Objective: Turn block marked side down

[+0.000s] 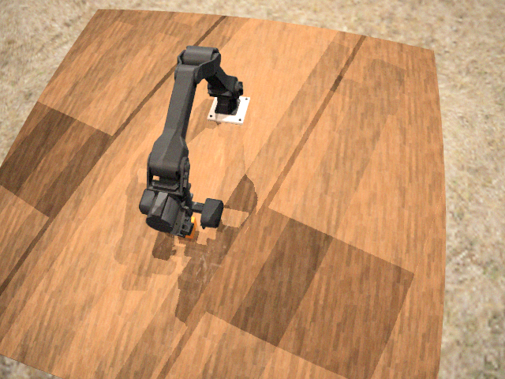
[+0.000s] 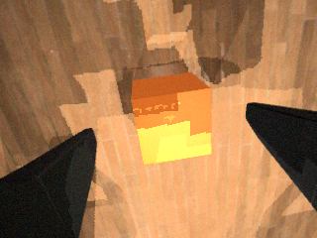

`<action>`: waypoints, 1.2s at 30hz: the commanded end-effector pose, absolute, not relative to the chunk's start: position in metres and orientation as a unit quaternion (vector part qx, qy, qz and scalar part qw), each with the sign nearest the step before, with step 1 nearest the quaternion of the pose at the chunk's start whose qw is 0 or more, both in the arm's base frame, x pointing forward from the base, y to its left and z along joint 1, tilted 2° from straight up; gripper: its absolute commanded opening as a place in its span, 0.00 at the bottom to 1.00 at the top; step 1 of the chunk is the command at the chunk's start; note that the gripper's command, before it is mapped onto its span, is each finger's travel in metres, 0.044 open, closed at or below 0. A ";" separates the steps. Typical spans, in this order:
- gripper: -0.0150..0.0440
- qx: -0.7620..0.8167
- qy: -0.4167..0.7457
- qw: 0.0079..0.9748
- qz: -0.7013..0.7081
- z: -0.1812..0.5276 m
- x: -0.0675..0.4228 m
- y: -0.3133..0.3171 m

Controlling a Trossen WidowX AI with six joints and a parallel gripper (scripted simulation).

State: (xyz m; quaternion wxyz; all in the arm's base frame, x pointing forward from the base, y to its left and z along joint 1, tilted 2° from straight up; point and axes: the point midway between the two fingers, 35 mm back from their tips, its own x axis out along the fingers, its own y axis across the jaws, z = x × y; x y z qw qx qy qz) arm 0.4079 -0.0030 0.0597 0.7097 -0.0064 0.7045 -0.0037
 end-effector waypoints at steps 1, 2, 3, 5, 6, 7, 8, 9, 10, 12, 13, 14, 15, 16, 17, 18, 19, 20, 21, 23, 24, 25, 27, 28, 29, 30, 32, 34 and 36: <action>1.00 -0.009 0.705 0.709 -0.005 0.052 0.407 -0.004; 1.00 -0.009 0.705 0.709 -0.005 0.051 0.407 -0.004; 1.00 -0.009 0.705 0.709 -0.005 0.051 0.407 -0.004; 0.91 -0.009 0.705 0.709 -0.005 0.051 0.407 -0.004; 0.87 -0.009 0.705 0.709 -0.005 0.051 0.407 -0.004; 0.82 -0.009 0.705 0.709 -0.005 0.051 0.407 -0.004; 0.78 -0.009 0.705 0.709 -0.005 0.051 0.407 -0.004; 0.73 -0.009 0.705 0.709 -0.005 0.051 0.407 -0.004; 0.69 -0.009 0.705 0.709 -0.005 0.051 0.407 -0.004; 0.60 -0.009 0.705 0.709 -0.005 0.051 0.407 -0.004; 0.56 -0.009 0.705 0.709 -0.005 0.051 0.407 -0.004; 0.51 -0.009 0.705 0.709 -0.005 0.051 0.407 -0.004; 0.50 -0.009 0.705 0.709 -0.005 0.051 0.407 -0.004; 0.49 -0.009 0.705 0.709 -0.005 0.051 0.407 -0.004; 0.48 -0.009 0.705 0.709 -0.005 0.051 0.407 -0.004; 0.47 -0.009 0.705 0.709 -0.005 0.051 0.407 -0.004; 0.45 -0.009 0.705 0.709 -0.005 0.051 0.407 -0.004; 0.44 -0.009 0.705 0.709 -0.005 0.051 0.407 -0.004; 0.43 -0.009 0.705 0.709 -0.005 0.051 0.407 -0.004; 0.41 -0.009 0.705 0.709 -0.005 0.051 0.407 -0.004; 0.40 -0.009 0.705 0.709 -0.005 0.051 0.407 -0.004; 0.39 -0.009 0.705 0.709 -0.005 0.051 0.407 -0.004; 0.36 -0.009 0.705 0.709 -0.005 0.051 0.407 -0.004; 0.35 -0.009 0.705 0.709 -0.005 0.051 0.407 -0.004; 0.34 -0.009 0.705 0.709 -0.005 0.051 0.407 -0.004; 0.33 -0.009 0.705 0.709 -0.005 0.051 0.407 -0.004; 0.25 -0.008 0.705 0.709 -0.005 0.055 0.407 -0.004; 0.25 -0.008 0.705 0.709 -0.005 0.066 0.407 -0.004; 0.25 -0.008 0.705 0.709 -0.005 0.077 0.407 -0.004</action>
